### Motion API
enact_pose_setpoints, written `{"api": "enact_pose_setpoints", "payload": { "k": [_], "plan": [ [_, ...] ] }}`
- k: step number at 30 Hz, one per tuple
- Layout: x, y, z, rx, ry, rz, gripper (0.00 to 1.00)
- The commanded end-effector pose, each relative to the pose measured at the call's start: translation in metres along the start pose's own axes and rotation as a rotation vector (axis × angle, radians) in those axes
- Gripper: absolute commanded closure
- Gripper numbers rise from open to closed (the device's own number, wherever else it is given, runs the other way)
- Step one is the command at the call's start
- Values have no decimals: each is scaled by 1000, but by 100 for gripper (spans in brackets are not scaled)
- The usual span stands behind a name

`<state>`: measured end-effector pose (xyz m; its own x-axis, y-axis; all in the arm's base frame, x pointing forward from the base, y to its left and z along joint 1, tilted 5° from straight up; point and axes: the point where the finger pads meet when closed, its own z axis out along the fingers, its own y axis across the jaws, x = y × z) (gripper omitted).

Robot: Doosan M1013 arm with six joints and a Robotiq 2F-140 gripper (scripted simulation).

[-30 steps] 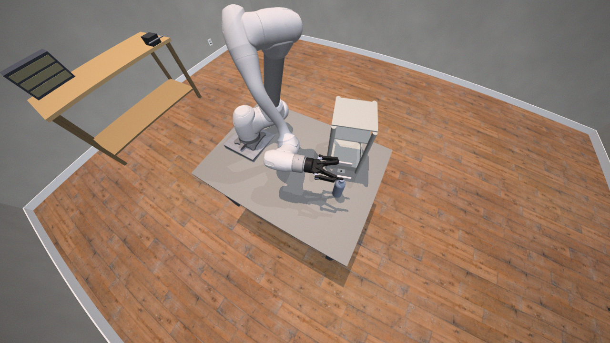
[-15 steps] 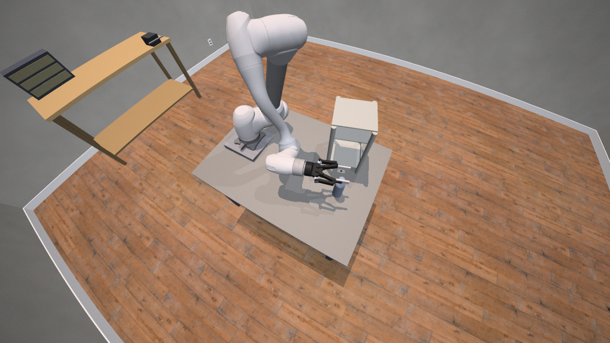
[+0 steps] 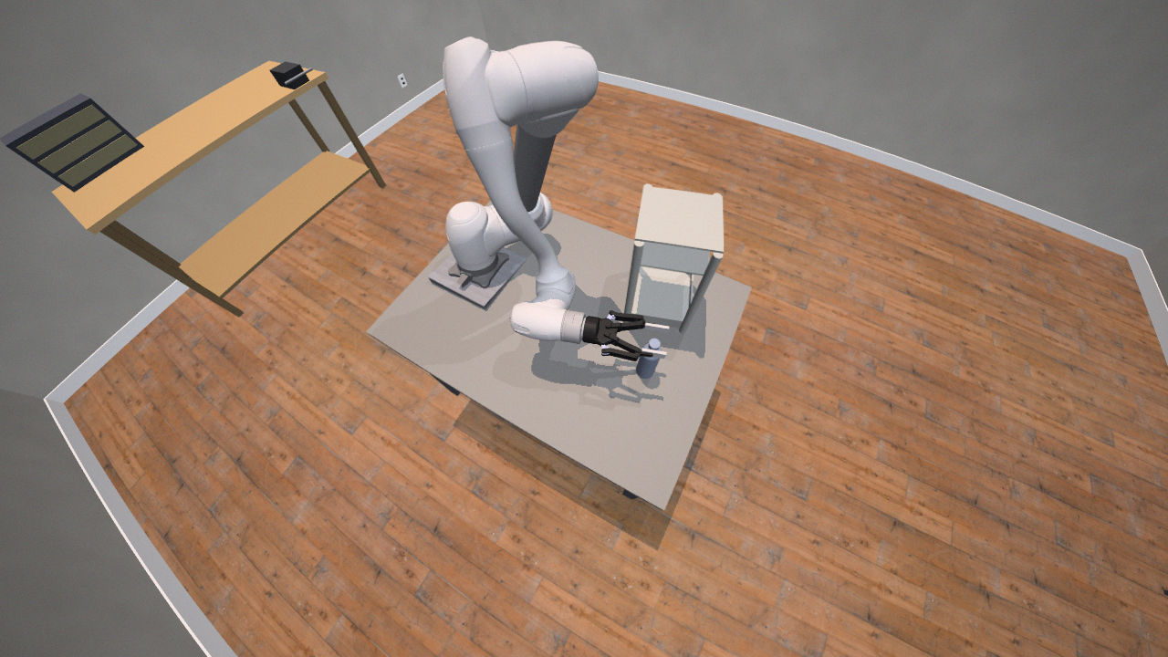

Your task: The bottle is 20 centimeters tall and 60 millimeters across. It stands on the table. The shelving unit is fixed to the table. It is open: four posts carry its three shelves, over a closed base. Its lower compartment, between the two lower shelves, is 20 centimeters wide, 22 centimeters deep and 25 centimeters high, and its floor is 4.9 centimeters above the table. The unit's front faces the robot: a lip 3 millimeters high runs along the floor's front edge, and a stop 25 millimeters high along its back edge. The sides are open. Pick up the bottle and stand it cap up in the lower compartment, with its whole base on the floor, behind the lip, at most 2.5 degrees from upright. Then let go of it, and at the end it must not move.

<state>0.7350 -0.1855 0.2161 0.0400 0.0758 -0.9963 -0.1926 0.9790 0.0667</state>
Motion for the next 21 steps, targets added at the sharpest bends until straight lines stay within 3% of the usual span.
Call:
{"api": "enact_pose_setpoints", "payload": {
  "k": [1,21],
  "plan": [
    [6,0,0,0,0,0,52],
    [47,0,0,0,0,0,52]
  ]
}}
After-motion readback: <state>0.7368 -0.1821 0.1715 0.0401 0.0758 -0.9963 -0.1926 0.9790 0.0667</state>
